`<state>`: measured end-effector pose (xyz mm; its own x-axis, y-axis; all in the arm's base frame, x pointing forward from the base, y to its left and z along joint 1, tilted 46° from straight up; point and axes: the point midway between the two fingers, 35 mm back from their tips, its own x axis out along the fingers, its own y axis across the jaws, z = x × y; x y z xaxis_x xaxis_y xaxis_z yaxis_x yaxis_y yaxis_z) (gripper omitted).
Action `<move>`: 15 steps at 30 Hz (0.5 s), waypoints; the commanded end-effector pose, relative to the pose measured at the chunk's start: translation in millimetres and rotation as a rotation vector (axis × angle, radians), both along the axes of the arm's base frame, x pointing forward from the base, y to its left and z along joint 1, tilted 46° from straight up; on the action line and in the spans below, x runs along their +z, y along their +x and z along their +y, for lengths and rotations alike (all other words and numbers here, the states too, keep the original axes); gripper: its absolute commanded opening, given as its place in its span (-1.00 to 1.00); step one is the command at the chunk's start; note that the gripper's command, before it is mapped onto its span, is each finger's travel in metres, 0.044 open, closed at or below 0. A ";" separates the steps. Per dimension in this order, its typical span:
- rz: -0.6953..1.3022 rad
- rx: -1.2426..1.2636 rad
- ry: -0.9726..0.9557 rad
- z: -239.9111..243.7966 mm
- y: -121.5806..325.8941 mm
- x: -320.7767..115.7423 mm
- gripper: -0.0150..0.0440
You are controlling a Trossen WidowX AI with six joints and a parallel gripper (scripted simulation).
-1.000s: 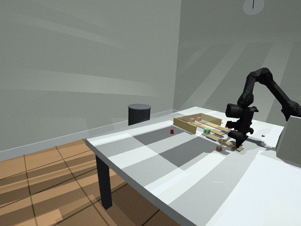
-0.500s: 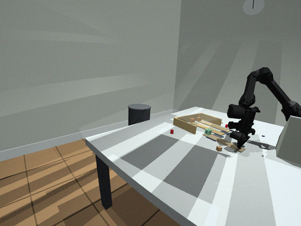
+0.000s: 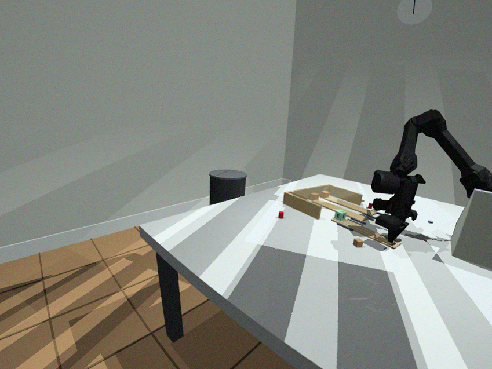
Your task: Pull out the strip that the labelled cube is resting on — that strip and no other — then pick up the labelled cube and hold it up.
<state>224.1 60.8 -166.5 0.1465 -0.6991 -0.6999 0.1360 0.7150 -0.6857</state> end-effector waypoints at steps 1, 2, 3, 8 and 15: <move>0.021 -0.016 -0.007 -5.9 -6.8 -2.1 -0.49; 0.021 -0.016 -0.007 -5.9 -6.8 -2.1 -0.49; 0.021 -0.016 -0.007 -5.9 -6.8 -2.1 -0.49; 0.020 -0.012 -0.003 25.7 -3.3 24.0 -0.49; -0.012 -0.048 0.001 31.2 17.7 33.2 -0.14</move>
